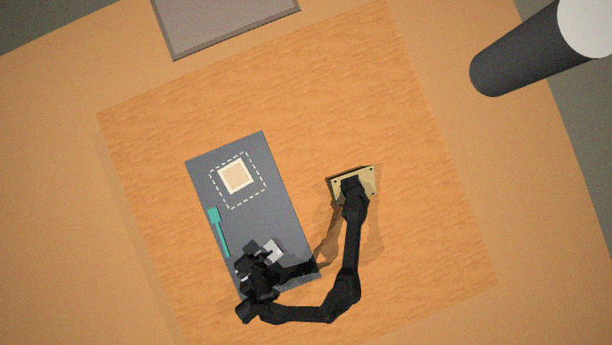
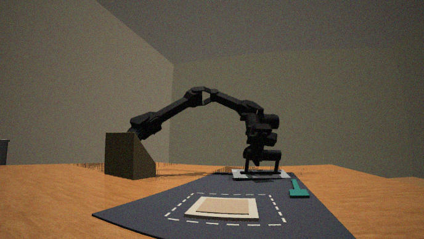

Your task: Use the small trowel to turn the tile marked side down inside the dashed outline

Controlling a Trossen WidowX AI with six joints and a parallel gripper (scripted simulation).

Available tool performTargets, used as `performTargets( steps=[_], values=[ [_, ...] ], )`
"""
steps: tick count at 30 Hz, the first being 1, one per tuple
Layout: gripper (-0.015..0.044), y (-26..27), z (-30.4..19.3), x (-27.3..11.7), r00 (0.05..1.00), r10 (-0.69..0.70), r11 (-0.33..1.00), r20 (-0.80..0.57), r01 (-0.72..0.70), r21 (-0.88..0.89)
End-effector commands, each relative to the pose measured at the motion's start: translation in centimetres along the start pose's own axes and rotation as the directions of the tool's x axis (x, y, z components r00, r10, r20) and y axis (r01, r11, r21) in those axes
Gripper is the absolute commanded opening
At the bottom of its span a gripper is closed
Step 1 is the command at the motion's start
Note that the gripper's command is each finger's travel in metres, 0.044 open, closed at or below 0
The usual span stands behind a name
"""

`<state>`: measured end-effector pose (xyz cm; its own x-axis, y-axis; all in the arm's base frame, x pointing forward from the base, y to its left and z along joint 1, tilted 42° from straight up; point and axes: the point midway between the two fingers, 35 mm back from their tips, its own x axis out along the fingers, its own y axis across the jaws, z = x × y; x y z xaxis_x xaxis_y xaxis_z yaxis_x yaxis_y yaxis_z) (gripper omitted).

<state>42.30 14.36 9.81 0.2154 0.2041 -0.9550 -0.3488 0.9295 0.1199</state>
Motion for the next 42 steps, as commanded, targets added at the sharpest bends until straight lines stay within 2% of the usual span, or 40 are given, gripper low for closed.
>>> performTargets(
  steps=[1,33,42],
  values=[
    [0.0,0.6,0.1,-0.7,0.999,-0.029,0.999,-0.028,0.03,0.035],
    [0.0,6.1,-2.2,-6.5,0.928,-0.274,0.916,-0.251,0.331,0.226],
    [0.0,6.2,-2.2,-6.6,0.926,-0.279,0.913,-0.255,0.338,0.23]
  ],
)
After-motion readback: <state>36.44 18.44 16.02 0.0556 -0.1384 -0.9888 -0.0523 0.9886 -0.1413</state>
